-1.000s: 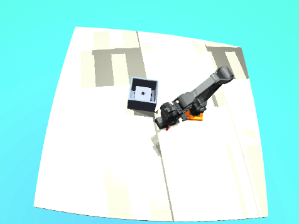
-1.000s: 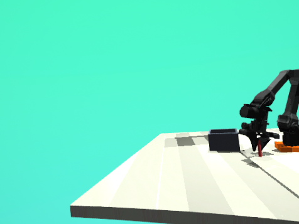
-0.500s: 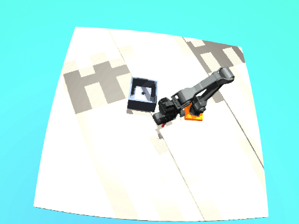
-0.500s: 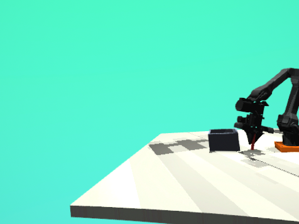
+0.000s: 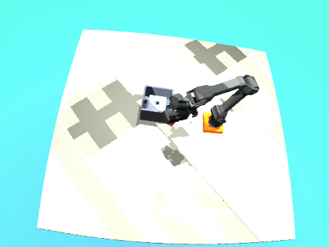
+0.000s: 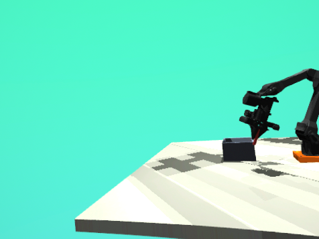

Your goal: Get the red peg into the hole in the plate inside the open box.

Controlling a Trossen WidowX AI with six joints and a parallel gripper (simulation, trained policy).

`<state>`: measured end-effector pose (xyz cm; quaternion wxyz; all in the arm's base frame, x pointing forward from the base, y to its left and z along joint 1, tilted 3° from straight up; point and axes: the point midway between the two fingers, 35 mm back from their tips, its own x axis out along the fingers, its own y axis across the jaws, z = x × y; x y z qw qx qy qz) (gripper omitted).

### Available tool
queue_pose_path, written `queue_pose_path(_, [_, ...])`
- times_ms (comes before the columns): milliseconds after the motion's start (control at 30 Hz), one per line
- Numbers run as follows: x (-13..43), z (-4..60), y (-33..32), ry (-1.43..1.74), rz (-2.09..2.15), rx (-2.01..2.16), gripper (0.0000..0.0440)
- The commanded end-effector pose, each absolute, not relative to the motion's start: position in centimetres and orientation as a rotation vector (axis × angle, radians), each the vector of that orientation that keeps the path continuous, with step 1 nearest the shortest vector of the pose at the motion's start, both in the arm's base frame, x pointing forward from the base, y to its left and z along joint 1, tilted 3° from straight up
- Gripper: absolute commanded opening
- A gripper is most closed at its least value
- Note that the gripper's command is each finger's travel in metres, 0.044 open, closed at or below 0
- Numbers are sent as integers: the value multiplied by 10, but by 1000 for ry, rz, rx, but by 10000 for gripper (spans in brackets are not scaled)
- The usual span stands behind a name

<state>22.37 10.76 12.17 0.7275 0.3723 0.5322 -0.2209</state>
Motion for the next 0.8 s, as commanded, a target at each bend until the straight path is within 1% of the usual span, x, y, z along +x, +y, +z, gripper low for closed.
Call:
queue_pose_path(0, [235, 128, 99, 1147, -505, 822, 0])
queue_pose_path(367, [268, 138, 61, 1072, -588, 849, 0])
queue_pose_path(767, [294, 132, 22, 1026, -675, 879, 0])
